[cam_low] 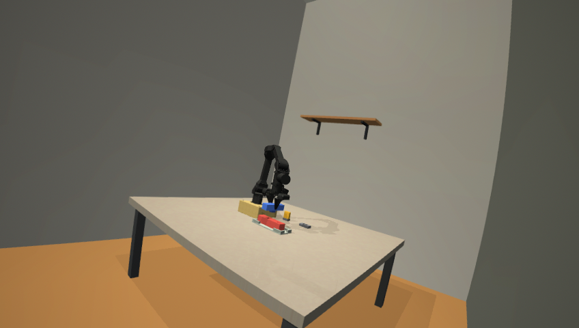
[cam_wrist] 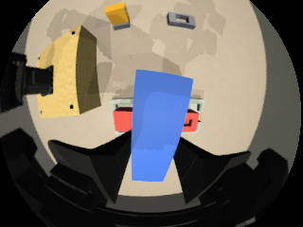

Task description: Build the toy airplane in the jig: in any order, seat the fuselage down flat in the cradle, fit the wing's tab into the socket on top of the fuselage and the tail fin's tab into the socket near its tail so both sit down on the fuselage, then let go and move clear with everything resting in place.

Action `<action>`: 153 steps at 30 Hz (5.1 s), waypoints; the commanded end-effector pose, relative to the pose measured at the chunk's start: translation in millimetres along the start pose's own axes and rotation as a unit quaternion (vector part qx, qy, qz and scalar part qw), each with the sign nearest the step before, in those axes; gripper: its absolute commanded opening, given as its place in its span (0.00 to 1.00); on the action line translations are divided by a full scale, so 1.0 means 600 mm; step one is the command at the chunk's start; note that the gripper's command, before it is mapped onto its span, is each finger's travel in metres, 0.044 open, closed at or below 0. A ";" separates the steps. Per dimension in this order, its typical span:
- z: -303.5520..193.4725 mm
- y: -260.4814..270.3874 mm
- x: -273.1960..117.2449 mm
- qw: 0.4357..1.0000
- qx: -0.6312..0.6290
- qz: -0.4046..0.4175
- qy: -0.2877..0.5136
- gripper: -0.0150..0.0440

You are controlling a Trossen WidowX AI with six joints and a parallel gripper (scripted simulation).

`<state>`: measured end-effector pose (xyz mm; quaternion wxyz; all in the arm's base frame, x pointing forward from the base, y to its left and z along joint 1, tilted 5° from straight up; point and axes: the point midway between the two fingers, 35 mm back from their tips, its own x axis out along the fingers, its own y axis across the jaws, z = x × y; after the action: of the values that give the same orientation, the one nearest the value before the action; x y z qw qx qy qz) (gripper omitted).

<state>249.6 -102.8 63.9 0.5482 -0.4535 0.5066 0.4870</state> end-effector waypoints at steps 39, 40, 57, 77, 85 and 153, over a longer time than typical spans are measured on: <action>-0.022 0.016 0.045 0.999 -0.044 0.001 0.001 0.58; -0.022 0.016 0.048 0.999 -0.044 0.001 0.001 0.58; -0.021 0.016 0.070 0.999 -0.046 0.000 -0.001 0.53; -0.021 0.016 0.070 0.999 -0.046 0.000 -0.001 0.97; -0.022 0.014 0.051 0.999 -0.046 0.000 -0.001 1.00; 0.372 0.163 -0.054 0.775 0.632 0.009 -0.005 1.00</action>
<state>180.0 124.6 121.4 0.7121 -0.0010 0.6988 0.0677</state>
